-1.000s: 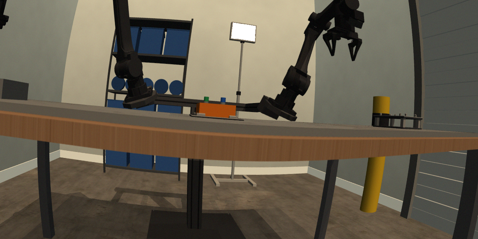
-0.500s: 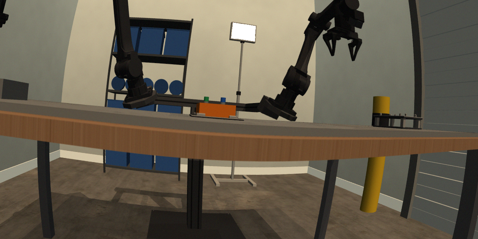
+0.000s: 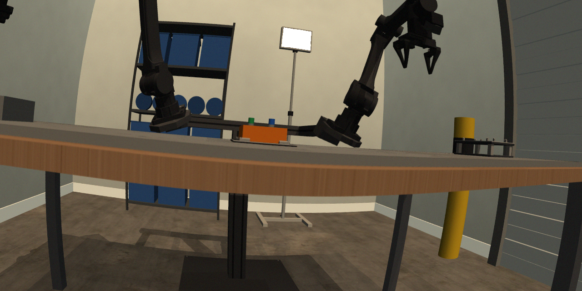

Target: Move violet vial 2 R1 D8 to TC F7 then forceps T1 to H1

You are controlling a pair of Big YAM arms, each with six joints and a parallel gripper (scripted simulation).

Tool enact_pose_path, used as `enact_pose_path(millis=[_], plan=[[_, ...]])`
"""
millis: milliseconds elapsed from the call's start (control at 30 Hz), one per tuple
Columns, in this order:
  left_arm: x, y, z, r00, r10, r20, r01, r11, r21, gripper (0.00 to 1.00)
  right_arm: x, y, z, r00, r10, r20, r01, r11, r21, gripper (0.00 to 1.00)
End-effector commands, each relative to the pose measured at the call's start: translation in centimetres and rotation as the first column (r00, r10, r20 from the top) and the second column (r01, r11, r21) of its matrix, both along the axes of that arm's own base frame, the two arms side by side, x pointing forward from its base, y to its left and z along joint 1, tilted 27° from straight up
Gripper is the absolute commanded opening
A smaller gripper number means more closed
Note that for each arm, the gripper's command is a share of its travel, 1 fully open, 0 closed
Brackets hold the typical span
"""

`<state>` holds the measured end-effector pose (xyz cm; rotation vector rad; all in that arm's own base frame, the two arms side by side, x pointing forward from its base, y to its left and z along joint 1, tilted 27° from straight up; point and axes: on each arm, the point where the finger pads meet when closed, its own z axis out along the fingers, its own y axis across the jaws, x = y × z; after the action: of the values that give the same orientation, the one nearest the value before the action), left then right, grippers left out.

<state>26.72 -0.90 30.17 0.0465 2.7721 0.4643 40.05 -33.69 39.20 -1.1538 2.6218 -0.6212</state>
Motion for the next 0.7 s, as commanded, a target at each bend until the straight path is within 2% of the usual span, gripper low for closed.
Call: enact_pose_path(millis=[0, 67, 100, 300, 500, 533, 667], plan=[[0.5, -0.2, 1.3, 0.999, 0.005, 0.032, -0.004, 1.000, -0.010, 1.00, 0.7, -0.3, 1.8, 1.000, 0.006, 0.017, -0.006, 1.000, -0.010, 0.09], [0.5, -0.2, 1.3, 0.999, 0.005, 0.032, -0.004, 1.000, -0.010, 1.00, 0.4, 0.0, 1.4, 1.000, 0.006, 0.005, -0.006, 1.000, 0.001, 0.09], [0.5, -0.2, 1.3, 0.999, 0.005, 0.032, -0.004, 1.000, -0.010, 1.00, 0.4, 0.0, 2.5, 1.000, 0.006, 0.021, -0.006, 1.000, -0.013, 0.09], [0.5, -0.2, 1.3, 0.999, 0.005, 0.032, -0.004, 1.000, -0.010, 1.00, -0.3, 0.9, 4.8, 0.999, 0.008, 0.052, -0.006, 0.999, -0.037, 0.09], [0.5, -0.2, 1.3, 0.999, 0.005, 0.032, -0.004, 1.000, -0.010, 1.00, -0.1, 0.8, 4.5, 0.999, 0.008, 0.041, -0.007, 1.000, -0.025, 0.09], [0.5, -0.2, 1.3, 0.999, 0.005, 0.032, -0.004, 1.000, -0.010, 1.00, -0.5, 1.1, 3.3, 1.000, 0.007, 0.015, -0.007, 1.000, -0.004, 0.09], [0.5, -0.2, 1.3, 0.999, 0.005, 0.032, -0.004, 1.000, -0.010, 1.00, -0.6, 1.3, 5.6, 0.999, 0.007, 0.048, -0.006, 0.999, -0.031, 0.09]])
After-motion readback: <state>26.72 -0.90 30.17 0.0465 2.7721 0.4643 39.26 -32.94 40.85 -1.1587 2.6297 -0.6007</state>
